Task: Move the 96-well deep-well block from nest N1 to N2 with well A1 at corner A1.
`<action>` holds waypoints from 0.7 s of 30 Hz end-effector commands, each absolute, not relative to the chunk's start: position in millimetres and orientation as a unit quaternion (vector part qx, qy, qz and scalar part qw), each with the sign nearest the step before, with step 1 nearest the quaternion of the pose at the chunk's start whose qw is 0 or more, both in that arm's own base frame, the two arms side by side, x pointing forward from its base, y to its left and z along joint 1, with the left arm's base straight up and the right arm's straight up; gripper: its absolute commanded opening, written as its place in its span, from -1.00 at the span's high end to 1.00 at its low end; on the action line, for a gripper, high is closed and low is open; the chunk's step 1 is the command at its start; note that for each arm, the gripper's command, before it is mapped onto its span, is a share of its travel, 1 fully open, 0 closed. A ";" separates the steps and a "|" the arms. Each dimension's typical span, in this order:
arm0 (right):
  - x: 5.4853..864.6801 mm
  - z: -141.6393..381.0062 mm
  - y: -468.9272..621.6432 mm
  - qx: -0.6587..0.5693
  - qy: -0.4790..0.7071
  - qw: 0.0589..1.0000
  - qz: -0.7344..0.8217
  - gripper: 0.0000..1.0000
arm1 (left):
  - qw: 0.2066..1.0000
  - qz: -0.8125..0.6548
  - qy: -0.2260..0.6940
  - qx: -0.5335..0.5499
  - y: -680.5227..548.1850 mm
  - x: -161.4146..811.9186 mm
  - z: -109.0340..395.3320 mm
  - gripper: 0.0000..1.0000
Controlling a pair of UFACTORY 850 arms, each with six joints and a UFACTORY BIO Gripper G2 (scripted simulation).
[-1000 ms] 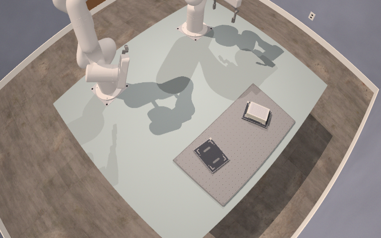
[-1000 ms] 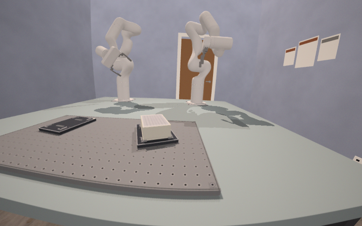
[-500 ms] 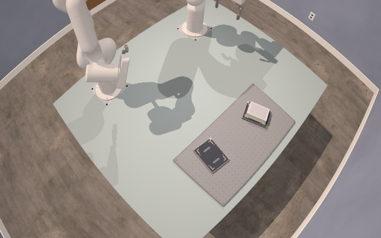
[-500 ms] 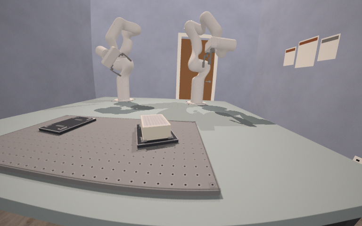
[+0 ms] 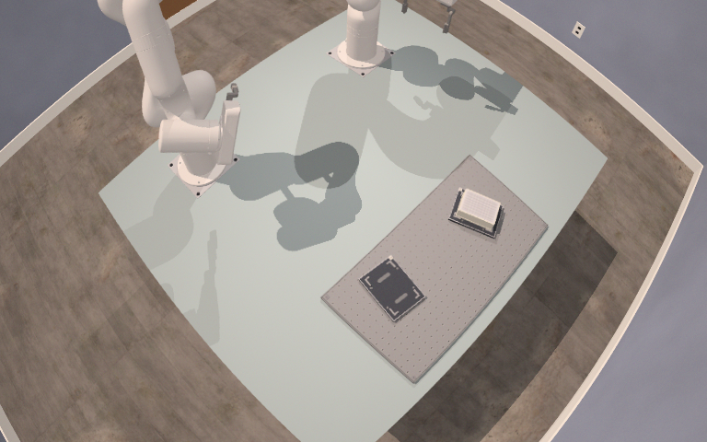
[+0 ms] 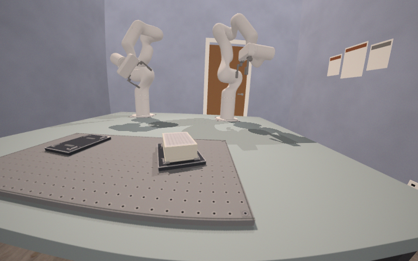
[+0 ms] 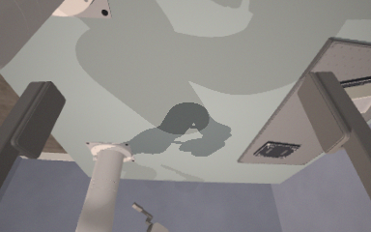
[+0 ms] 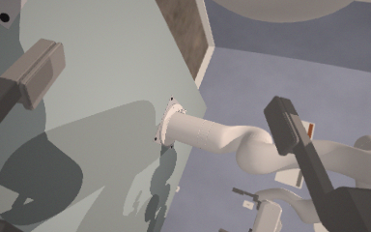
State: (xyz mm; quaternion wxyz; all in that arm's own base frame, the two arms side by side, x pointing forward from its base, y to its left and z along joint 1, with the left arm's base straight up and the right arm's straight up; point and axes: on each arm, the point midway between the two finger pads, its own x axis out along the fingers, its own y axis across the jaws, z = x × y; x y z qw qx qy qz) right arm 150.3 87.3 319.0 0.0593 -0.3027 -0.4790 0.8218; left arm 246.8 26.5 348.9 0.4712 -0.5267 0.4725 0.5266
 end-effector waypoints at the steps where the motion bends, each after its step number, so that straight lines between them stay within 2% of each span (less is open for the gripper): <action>1: 150.8 319.3 87.1 -0.303 -0.479 0.059 0.822 -1.00 | 0.468 0.529 0.469 -0.530 29.8 246.9 349.3 -1.00; 21: 150.8 319.3 87.1 -0.303 -0.479 0.059 0.822 -1.00 | 0.464 0.533 0.465 -0.533 33.7 246.4 349.3 -1.00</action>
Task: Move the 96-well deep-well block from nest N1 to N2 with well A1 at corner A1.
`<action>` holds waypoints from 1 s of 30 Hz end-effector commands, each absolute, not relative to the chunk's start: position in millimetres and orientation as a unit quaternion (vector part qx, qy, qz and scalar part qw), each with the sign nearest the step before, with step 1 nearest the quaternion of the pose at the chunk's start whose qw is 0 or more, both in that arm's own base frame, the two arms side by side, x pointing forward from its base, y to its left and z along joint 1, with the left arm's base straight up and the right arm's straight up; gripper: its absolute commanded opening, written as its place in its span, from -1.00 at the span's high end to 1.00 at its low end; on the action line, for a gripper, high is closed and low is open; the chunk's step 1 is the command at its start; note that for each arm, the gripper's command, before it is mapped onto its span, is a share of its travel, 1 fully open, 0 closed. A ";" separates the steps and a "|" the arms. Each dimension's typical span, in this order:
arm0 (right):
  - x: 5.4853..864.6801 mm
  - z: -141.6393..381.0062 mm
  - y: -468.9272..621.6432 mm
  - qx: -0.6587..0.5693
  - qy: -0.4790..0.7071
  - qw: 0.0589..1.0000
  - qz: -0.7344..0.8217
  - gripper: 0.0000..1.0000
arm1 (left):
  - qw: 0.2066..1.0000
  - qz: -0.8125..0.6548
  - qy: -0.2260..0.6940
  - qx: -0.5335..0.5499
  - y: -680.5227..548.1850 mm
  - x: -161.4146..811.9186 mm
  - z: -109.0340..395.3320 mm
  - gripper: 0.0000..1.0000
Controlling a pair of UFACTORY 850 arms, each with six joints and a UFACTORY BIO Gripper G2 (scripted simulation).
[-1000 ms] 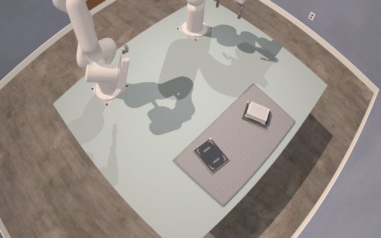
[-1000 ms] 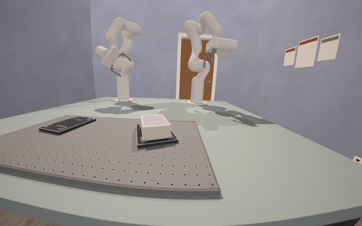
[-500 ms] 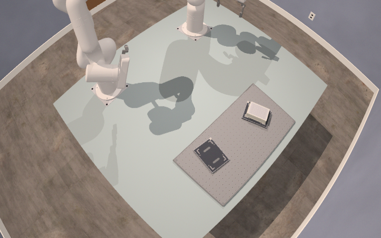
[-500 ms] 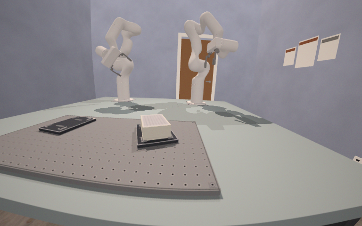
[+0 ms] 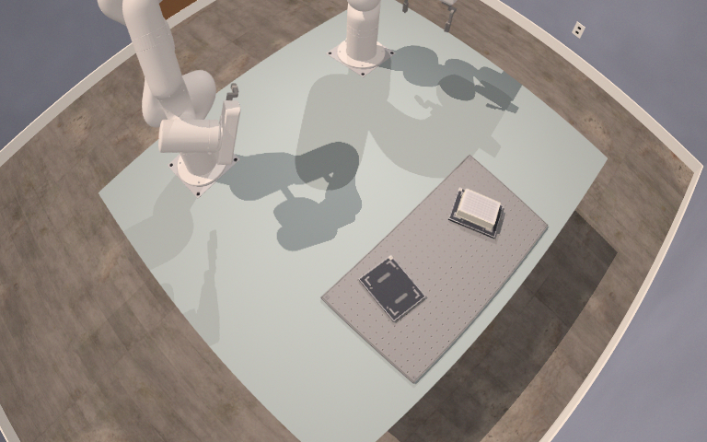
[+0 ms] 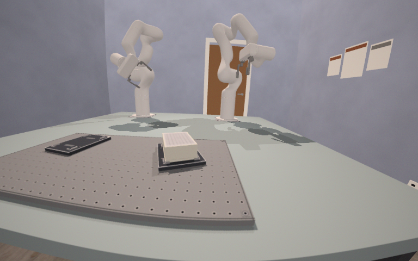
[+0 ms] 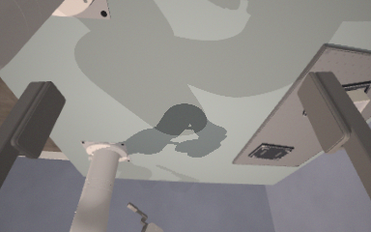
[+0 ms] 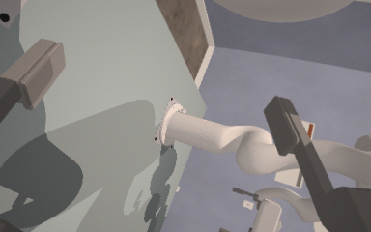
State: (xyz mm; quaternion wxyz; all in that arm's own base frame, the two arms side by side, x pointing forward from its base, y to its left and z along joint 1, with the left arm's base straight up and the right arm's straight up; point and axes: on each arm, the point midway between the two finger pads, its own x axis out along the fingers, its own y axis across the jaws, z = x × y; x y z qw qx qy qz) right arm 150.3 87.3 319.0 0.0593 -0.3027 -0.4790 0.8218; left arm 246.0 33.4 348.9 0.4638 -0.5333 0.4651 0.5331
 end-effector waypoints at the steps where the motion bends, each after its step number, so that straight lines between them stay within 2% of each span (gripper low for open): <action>1: 150.8 319.3 87.1 -0.303 -0.479 0.059 0.822 -1.00 | 0.464 0.533 0.465 -0.533 33.7 246.4 349.3 -1.00; 11: 150.8 319.3 87.1 -0.303 -0.479 0.059 0.822 -1.00 | 0.464 0.533 0.465 -0.533 33.7 246.4 349.3 -1.00; 12: 150.8 319.3 87.1 -0.303 -0.479 0.059 0.822 0.25 | 0.464 0.533 0.465 -0.533 33.7 246.4 349.3 -1.00; 16: 169.0 325.6 88.9 -0.302 -0.464 0.123 0.824 0.25 | 0.464 0.533 0.465 -0.533 33.7 246.4 349.3 -1.00; 20: 179.1 330.5 90.8 -0.302 -0.463 0.126 0.824 0.25 | 0.464 0.533 0.465 -0.533 33.7 246.4 349.3 -1.00; 24: 197.8 337.1 93.2 -0.299 -0.448 0.190 0.821 0.25 | 0.464 0.533 0.465 -0.533 33.7 246.4 349.3 -1.00; 28: 207.1 340.5 94.3 -0.299 -0.447 0.194 0.820 0.25 | 0.464 0.533 0.465 -0.533 33.7 246.4 349.3 -1.00; 30: 216.6 343.6 95.3 -0.297 -0.440 0.226 0.817 0.25 | 0.464 0.533 0.465 -0.533 33.7 246.4 349.3 -1.00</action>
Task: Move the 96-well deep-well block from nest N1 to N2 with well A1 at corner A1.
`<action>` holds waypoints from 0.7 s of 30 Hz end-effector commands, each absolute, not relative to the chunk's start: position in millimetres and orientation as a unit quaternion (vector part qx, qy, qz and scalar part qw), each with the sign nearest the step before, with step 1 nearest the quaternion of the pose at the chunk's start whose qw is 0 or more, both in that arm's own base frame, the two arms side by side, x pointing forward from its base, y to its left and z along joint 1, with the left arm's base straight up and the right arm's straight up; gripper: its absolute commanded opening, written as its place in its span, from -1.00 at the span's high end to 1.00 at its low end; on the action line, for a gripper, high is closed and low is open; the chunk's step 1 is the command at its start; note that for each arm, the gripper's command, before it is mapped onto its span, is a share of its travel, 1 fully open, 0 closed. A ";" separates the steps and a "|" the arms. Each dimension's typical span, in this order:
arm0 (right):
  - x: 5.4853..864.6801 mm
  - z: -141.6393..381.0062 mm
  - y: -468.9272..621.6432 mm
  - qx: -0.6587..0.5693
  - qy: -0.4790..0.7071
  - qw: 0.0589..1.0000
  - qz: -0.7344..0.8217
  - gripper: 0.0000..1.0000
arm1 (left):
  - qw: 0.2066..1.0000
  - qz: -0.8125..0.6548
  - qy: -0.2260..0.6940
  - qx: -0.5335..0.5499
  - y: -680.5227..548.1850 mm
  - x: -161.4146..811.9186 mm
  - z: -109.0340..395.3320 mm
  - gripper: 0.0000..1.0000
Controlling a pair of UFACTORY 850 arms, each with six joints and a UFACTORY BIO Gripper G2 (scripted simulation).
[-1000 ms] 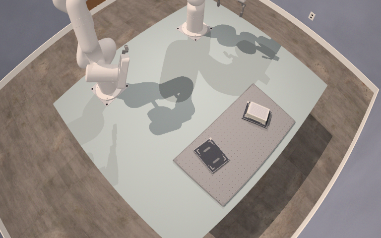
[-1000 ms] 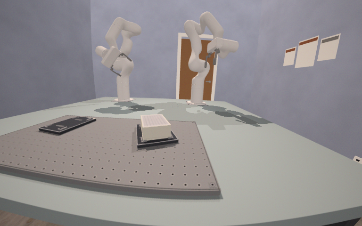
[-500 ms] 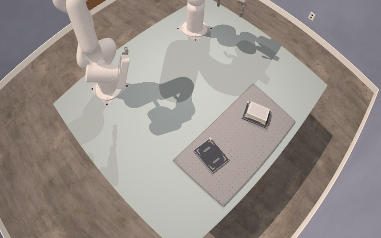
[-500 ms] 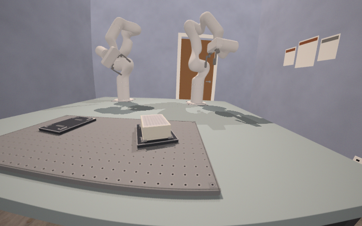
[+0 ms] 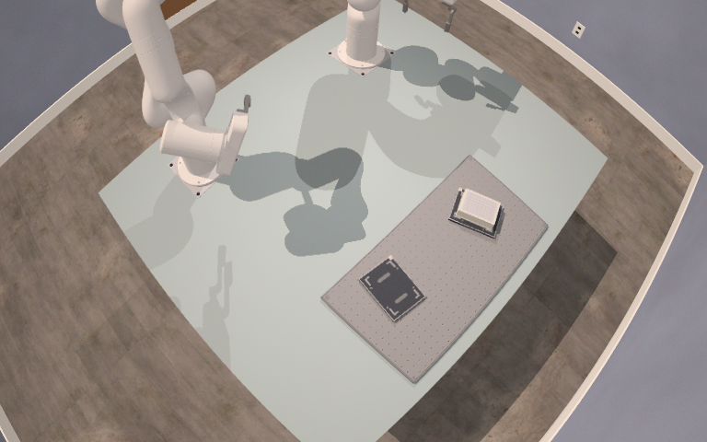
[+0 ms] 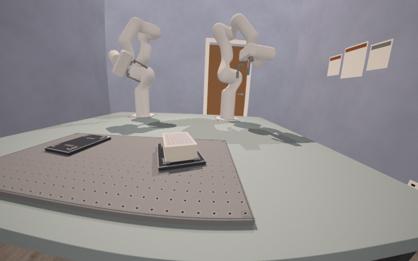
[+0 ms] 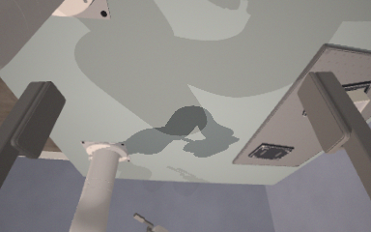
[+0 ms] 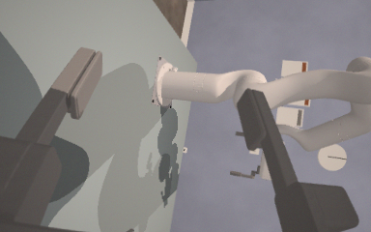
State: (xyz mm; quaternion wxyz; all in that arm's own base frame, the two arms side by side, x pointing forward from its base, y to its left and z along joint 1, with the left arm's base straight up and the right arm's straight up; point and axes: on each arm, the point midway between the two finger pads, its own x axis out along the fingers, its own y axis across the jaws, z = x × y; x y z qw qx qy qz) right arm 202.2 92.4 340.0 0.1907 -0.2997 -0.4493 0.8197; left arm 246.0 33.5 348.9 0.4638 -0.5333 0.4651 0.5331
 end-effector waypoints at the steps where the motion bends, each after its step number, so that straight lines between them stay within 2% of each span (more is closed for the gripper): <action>1: 221.3 345.1 95.8 -0.296 -0.436 0.242 0.814 0.25 | 0.464 0.533 0.465 -0.533 33.7 246.4 349.3 -1.00; 6: 239.5 351.2 97.7 -0.295 -0.431 0.263 0.811 0.25 | 0.464 0.533 0.465 -0.533 33.7 246.4 349.3 -1.00; 10: 258.7 356.9 99.0 -0.289 -0.417 0.326 0.798 0.25 | 0.464 0.533 0.465 -0.533 33.7 246.4 349.3 -1.00; 15: 271.9 360.8 100.0 -0.288 -0.415 0.332 0.796 0.25 | 0.464 0.533 0.465 -0.533 33.7 246.4 349.3 -1.00; 21: 300.9 368.6 101.1 -0.280 -0.399 0.401 0.776 0.25 | 0.464 0.533 0.465 -0.533 33.7 246.4 349.3 -1.00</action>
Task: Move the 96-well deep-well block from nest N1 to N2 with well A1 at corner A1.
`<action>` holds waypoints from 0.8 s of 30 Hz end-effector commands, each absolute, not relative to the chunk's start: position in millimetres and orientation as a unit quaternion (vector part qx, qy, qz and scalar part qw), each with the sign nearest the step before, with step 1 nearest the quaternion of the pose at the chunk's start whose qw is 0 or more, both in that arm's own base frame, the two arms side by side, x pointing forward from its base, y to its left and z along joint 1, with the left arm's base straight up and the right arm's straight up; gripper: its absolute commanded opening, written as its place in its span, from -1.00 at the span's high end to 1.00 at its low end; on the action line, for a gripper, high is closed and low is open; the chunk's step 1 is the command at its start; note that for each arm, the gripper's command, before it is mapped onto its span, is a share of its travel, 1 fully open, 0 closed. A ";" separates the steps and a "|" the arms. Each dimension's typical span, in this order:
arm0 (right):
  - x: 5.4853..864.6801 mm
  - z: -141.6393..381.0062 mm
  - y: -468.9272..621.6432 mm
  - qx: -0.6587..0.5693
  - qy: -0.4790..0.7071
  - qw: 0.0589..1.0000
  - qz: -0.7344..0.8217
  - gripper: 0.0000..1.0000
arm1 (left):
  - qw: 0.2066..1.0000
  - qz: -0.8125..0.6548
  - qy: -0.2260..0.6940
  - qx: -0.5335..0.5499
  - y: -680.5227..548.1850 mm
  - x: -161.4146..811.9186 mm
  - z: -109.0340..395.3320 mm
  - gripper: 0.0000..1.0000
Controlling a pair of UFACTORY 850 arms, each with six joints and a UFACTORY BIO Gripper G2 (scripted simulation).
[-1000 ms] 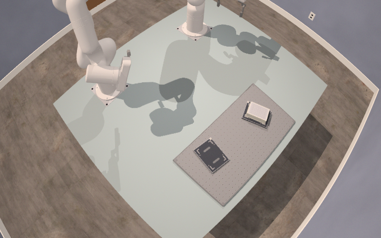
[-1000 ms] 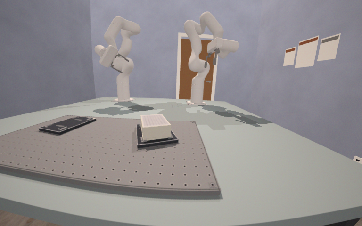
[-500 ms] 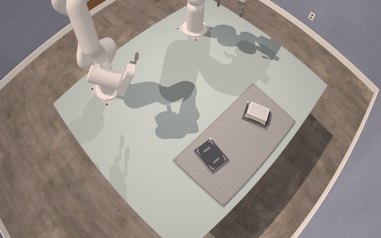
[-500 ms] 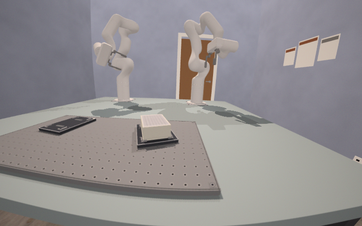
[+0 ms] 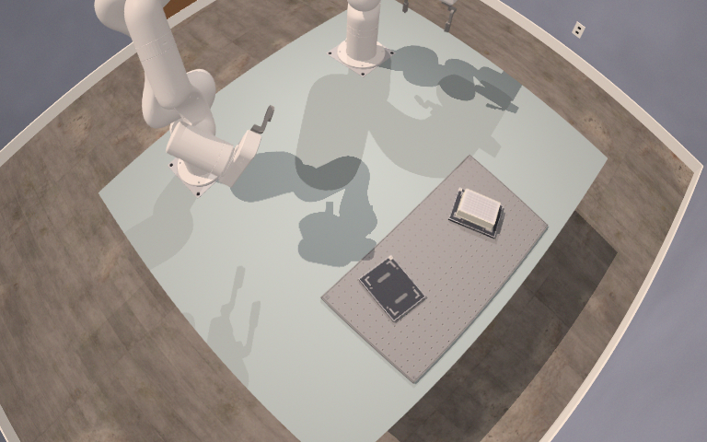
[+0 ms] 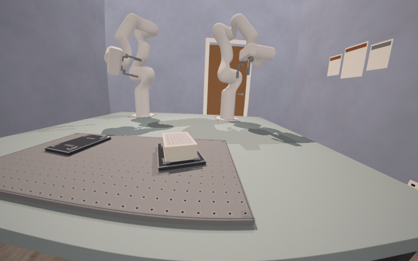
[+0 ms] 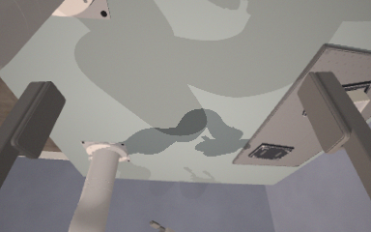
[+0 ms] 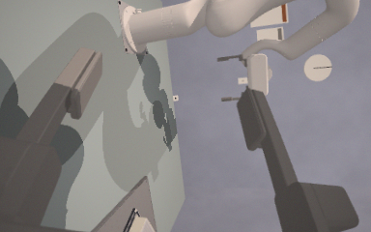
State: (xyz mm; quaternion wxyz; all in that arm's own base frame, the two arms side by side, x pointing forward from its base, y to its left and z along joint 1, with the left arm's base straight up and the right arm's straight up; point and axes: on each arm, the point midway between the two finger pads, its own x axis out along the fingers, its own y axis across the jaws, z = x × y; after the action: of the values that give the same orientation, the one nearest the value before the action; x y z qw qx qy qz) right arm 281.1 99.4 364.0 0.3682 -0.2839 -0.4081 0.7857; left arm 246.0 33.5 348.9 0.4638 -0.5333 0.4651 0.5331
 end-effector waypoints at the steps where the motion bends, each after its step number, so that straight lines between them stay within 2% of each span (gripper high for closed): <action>1: 305.5 369.8 101.3 -0.280 -0.399 0.401 0.776 0.25 | 0.464 0.533 0.465 -0.533 33.7 246.4 349.3 -1.00; 3: 305.5 369.8 101.3 -0.280 -0.399 0.401 0.776 0.25 | 0.464 0.533 0.465 -0.533 33.7 246.4 349.3 -1.00; 8: 329.8 375.4 101.2 -0.271 -0.383 0.468 0.749 0.25 | 0.464 0.533 0.465 -0.533 33.7 246.4 349.3 -1.00; 12: 339.5 377.7 101.2 -0.271 -0.383 0.468 0.749 0.25 | 0.464 0.533 0.465 -0.533 33.7 246.4 349.3 -1.00; 17: 364.1 382.6 100.0 -0.259 -0.366 0.533 0.718 0.25 | 0.464 0.533 0.465 -0.533 33.7 246.4 349.3 -1.00; 21: 374.7 384.7 99.6 -0.259 -0.366 0.533 0.718 0.25 | 0.464 0.533 0.465 -0.533 33.7 246.4 349.3 -1.00; 24: 389.5 387.0 98.2 -0.250 -0.354 0.575 0.694 0.25 | 0.464 0.533 0.465 -0.533 33.7 246.4 349.3 -1.00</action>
State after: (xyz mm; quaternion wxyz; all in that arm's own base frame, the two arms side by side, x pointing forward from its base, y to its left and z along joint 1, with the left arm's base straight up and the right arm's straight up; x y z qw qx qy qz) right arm 372.6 99.0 384.4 0.5376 -0.2576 -0.3647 0.7153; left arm 246.0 33.5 348.9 0.4638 -0.5333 0.4651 0.5331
